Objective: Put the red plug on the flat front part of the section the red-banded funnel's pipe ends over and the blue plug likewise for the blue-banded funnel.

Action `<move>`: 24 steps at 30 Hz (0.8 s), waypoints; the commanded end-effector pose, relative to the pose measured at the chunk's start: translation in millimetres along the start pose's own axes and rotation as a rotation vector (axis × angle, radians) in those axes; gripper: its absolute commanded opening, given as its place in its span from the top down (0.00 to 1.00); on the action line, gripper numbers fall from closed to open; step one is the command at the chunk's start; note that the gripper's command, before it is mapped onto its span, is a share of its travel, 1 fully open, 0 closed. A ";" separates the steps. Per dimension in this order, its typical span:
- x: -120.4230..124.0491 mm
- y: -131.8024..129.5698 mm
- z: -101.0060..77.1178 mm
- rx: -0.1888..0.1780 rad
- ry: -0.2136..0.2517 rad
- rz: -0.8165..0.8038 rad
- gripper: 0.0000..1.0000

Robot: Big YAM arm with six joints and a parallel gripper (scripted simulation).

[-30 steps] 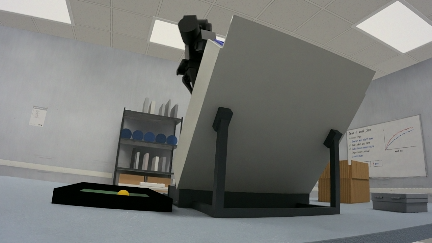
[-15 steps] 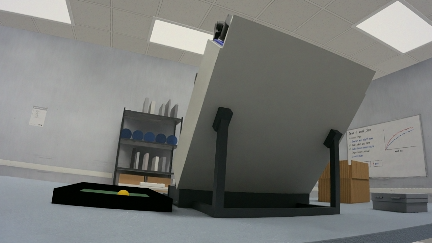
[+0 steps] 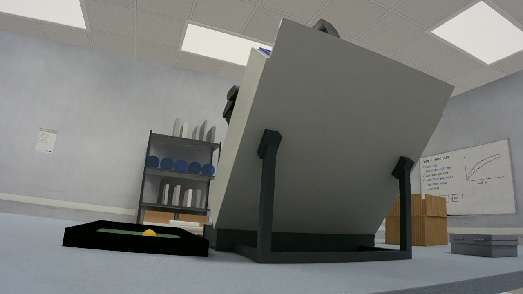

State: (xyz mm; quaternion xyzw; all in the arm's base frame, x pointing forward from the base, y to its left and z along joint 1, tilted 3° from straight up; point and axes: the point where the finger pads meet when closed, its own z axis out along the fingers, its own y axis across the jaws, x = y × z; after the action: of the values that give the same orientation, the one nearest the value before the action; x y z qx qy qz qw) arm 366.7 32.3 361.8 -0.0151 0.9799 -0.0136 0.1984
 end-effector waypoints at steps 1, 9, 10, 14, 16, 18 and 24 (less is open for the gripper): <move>-26.5 2.5 -22.0 0.009 -0.066 0.070 1.00; -34.5 17.6 -29.5 0.016 -0.085 0.078 1.00; -35.5 19.5 -30.5 0.017 -0.087 0.079 1.00; -38.5 25.1 -33.3 0.019 -0.094 0.082 1.00; -38.5 25.2 -33.2 0.019 -0.094 0.082 1.00; -38.5 25.3 -33.1 0.019 -0.094 0.082 1.00; -38.5 25.7 -32.9 0.018 -0.094 0.082 1.00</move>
State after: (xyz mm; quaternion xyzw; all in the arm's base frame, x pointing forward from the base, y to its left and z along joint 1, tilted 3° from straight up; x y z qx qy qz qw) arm 378.4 56.9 377.3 0.0193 0.9759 -0.0200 0.2165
